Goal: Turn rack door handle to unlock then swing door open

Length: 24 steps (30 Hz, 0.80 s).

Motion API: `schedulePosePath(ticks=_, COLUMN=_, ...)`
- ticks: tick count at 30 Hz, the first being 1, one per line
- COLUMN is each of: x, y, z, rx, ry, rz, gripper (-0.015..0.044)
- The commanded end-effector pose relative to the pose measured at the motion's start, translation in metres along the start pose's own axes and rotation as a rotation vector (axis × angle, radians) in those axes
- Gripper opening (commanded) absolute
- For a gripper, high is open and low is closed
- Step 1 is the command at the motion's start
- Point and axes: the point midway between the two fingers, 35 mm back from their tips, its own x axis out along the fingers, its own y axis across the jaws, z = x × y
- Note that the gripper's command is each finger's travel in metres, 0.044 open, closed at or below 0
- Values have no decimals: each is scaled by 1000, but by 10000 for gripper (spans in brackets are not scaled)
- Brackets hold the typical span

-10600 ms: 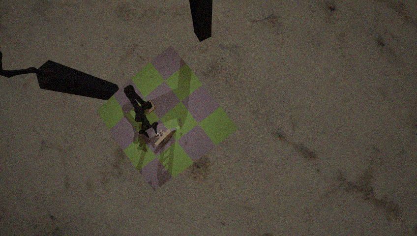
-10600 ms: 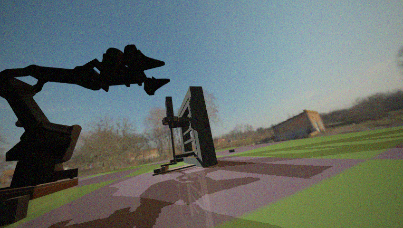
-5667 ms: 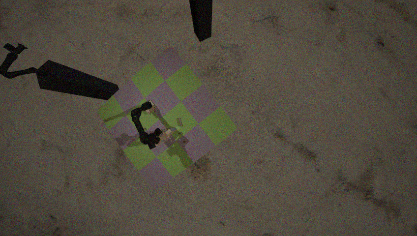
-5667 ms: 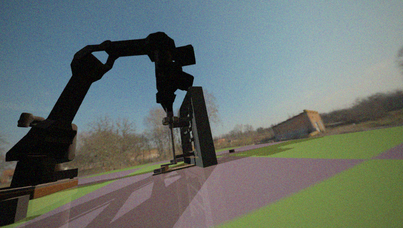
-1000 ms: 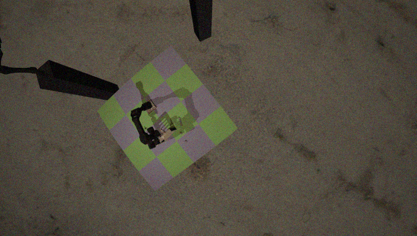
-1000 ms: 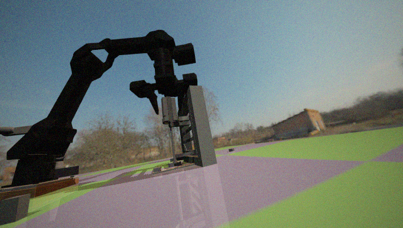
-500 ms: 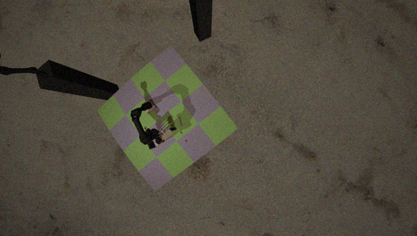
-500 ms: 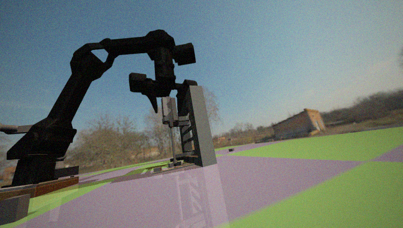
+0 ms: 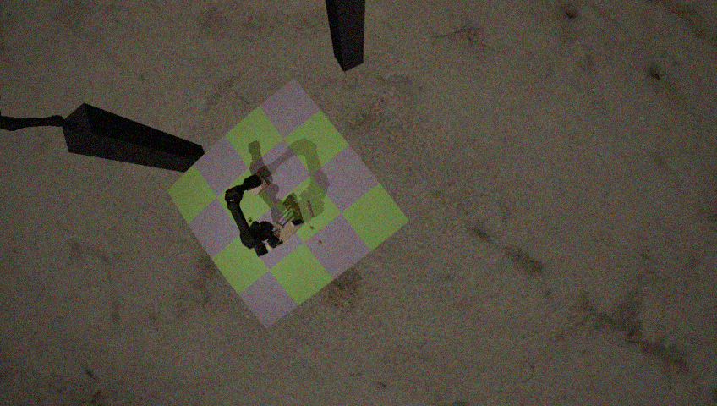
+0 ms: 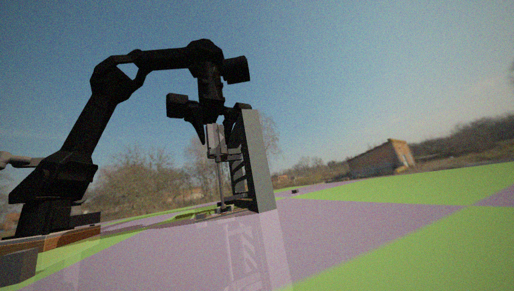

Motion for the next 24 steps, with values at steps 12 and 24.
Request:
schedulePosePath(ticks=12, x=1, y=-1, z=0, rx=-5, ry=-4, rz=-2, gripper=132)
schedulePosePath(ticks=24, x=1, y=-1, z=0, rx=-5, ry=-4, rz=-2, gripper=52)
